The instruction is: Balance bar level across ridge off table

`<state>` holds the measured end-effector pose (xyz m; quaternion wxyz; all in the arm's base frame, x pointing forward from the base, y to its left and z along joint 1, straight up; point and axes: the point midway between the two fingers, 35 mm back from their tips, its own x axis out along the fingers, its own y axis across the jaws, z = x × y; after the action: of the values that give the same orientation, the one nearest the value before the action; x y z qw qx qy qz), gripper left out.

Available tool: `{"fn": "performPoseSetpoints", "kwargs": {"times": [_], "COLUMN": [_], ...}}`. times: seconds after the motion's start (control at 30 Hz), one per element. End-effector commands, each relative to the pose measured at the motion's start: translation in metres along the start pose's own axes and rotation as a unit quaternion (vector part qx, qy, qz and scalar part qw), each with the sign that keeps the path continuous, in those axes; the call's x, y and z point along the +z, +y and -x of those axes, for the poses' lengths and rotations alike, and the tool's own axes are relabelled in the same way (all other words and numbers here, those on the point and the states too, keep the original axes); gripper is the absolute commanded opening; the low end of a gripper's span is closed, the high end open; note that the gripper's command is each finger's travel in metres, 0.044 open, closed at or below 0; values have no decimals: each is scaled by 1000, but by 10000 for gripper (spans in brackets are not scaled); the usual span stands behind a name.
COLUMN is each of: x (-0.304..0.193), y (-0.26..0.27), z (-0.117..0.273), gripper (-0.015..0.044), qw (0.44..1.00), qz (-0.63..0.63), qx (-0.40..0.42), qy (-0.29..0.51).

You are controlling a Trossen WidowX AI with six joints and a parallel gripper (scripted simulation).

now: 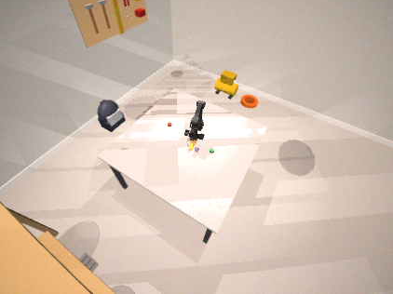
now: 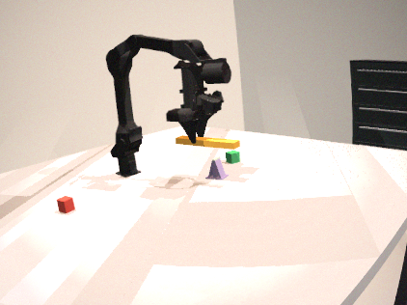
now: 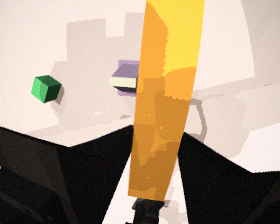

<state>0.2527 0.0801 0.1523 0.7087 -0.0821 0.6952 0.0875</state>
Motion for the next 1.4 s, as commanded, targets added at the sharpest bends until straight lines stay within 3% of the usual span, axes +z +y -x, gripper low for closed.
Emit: {"fn": "performPoseSetpoints", "kwargs": {"times": [0.0,0.27,1.37], "x": [1,-1,-1], "y": [14,41,42], "z": [2,2,-41], "gripper": [0,0,0], "qw": [1000,1000,1000], "qz": [5,17,17], "qx": [-1,0,0], "qy": [-3,-3,-3]}}
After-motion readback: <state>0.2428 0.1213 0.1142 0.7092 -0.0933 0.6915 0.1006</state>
